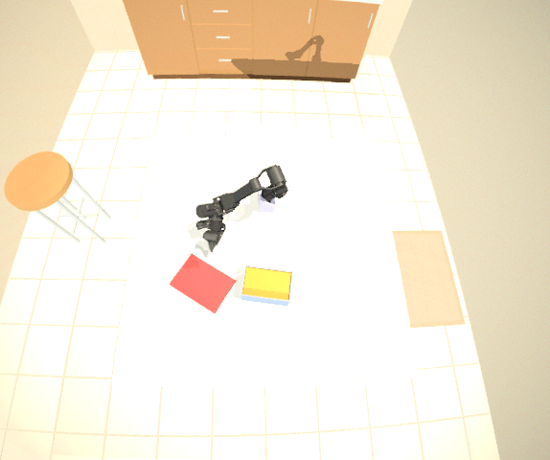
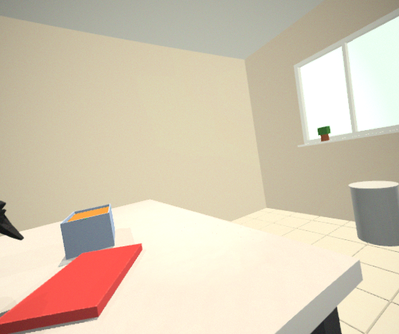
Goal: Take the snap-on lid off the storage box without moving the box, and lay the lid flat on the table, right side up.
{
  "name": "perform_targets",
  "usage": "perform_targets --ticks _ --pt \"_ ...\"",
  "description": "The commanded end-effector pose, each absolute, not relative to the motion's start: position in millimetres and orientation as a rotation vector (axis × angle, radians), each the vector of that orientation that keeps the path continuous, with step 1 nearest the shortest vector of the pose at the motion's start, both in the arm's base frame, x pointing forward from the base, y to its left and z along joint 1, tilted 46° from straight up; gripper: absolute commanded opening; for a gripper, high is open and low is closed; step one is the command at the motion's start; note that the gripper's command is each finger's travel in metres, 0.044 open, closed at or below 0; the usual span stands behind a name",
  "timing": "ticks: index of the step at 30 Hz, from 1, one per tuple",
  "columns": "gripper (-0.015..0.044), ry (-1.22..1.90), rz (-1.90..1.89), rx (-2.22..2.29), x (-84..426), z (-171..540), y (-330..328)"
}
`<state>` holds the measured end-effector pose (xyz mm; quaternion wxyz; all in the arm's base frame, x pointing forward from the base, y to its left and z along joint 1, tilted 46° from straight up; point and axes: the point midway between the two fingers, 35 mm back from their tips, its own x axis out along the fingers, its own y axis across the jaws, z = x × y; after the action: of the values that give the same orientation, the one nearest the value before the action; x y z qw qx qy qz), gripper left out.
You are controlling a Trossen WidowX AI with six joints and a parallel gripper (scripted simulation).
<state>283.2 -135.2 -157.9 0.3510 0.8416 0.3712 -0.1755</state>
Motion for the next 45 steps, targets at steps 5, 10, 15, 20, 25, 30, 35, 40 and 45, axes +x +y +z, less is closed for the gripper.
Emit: perform_targets --ticks 5,10,15,20,25,30,35,40,45 --pt "0.0440 0.955 -0.448 2.174 280.8 -144.7 -148.1" --pt "0.0440 0.955 -0.448 2.173 278.6 -137.7 -155.0" --pt "0.0440 0.955 -0.449 2.173 276.4 -130.6 -161.8" --pt "0.0440 0.956 -0.450 2.173 274.2 -123.6 -168.7" --pt "0.0440 0.956 -0.450 2.172 271.9 -116.5 -175.5" --pt "0.0440 0.956 -0.450 2.172 271.8 -120.0 -172.1" --pt "0.0440 0.956 -0.450 2.172 271.8 -120.0 -172.1" --pt "0.0440 0.956 -0.450 2.172 271.8 -120.0 -172.1" --pt "0.0440 0.956 -0.450 2.172 271.8 -120.0 -172.1"
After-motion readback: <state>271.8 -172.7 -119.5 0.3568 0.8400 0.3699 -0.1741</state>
